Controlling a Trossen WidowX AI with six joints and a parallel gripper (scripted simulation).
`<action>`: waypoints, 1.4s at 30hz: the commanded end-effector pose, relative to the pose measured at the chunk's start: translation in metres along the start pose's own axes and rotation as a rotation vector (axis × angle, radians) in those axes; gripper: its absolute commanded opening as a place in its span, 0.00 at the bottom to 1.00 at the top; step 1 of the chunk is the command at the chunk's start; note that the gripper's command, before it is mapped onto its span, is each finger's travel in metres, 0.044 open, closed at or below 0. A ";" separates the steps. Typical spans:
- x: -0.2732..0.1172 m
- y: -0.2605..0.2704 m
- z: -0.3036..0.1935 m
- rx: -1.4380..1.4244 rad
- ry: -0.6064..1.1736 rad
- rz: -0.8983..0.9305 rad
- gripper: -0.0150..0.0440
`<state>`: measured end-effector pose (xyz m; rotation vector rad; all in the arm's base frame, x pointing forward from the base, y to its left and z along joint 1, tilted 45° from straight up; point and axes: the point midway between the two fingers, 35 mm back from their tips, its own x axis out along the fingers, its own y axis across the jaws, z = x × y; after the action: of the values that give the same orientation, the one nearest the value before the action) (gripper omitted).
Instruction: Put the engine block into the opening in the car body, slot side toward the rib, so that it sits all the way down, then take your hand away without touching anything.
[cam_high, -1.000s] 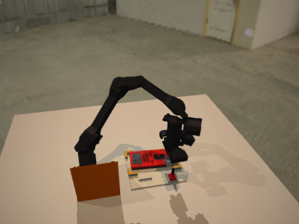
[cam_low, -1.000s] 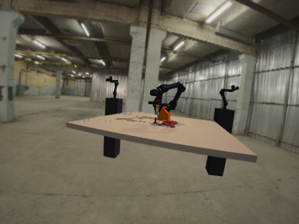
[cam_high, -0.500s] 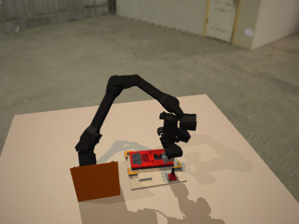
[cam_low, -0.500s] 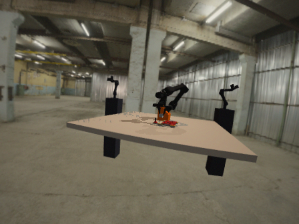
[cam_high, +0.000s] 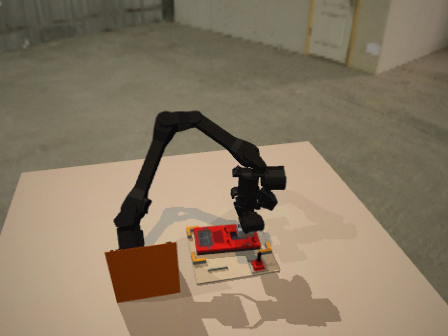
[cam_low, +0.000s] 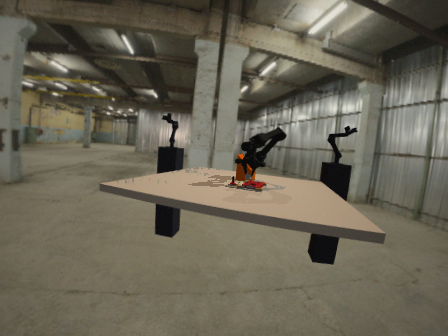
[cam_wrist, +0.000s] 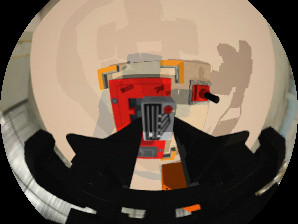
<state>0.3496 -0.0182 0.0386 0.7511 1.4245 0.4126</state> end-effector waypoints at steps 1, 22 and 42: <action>0.003 0.012 -0.003 0.009 -0.004 0.011 0.25; 0.010 0.029 -0.011 0.034 0.000 0.024 0.52; 0.010 0.030 -0.011 0.007 -0.001 0.024 0.52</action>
<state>0.3442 0.0110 0.0503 0.7827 1.4269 0.4123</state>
